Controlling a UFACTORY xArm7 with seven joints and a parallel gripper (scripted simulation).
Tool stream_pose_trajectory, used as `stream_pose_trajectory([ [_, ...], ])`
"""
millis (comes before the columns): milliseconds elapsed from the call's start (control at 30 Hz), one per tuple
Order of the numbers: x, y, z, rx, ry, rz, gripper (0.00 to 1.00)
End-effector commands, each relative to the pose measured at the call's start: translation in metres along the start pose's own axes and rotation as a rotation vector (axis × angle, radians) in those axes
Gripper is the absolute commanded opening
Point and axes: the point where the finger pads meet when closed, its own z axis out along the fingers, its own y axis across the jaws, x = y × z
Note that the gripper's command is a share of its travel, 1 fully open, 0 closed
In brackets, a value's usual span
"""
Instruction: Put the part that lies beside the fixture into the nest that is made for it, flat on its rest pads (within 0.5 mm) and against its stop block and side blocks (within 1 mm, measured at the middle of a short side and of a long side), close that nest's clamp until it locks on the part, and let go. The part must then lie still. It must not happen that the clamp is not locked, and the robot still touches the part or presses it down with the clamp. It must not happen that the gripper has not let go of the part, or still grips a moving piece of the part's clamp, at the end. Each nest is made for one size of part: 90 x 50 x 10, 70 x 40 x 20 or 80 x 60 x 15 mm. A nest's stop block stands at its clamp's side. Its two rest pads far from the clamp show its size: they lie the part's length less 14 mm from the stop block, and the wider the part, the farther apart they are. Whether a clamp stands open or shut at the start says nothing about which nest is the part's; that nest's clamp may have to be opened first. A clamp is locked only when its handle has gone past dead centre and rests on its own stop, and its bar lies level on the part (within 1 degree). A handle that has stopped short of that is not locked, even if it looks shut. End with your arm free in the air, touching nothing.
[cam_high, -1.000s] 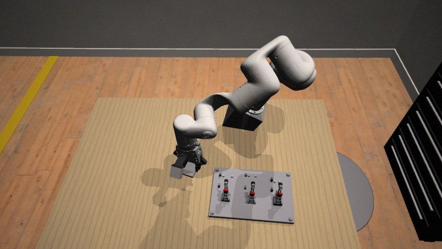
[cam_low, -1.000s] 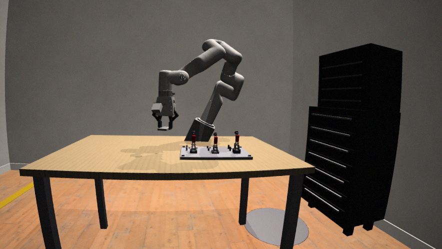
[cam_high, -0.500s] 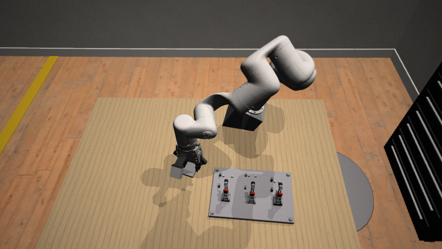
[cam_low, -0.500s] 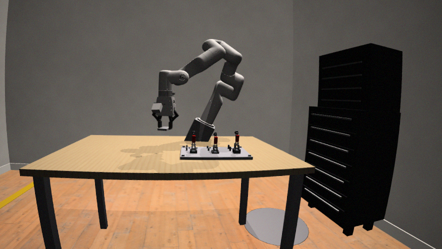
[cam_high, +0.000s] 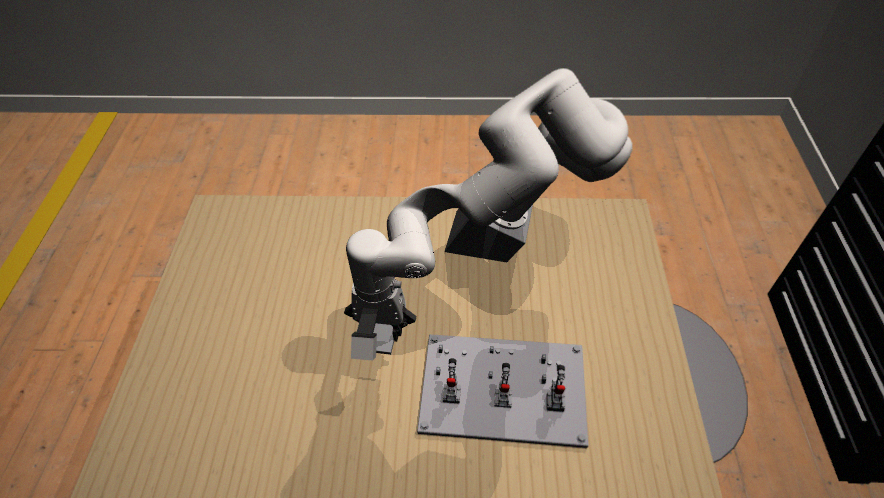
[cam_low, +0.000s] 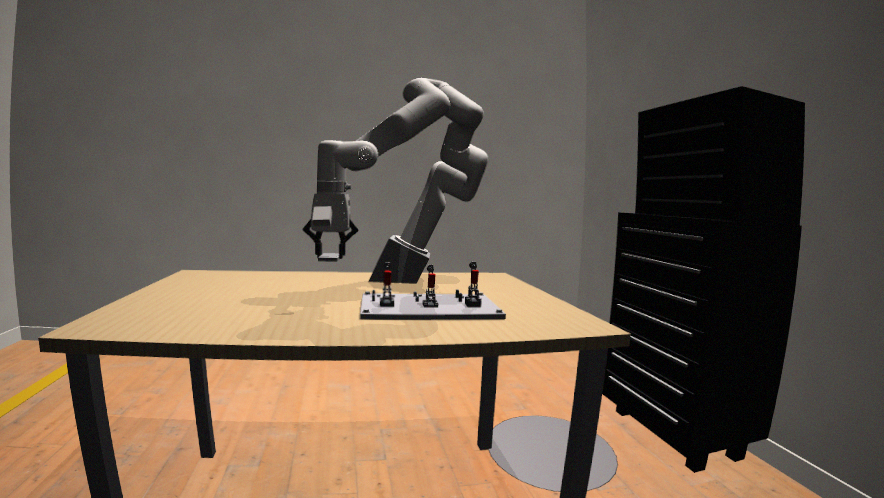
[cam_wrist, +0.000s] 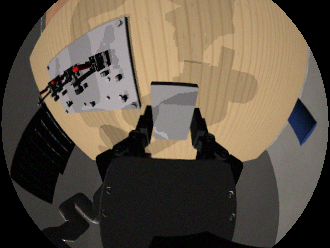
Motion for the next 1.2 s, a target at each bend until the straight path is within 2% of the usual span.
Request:
stream_pose_trajectory([
  [0, 0.001, 0.001, -0.002, -0.003, 0.006, -0.054, 0.00],
  [533, 0.000, 0.001, 0.000, -0.003, 0.006, -0.057, 0.00],
  [1167, -0.007, 0.002, 0.011, -0.003, 0.006, -0.057, 0.00],
])
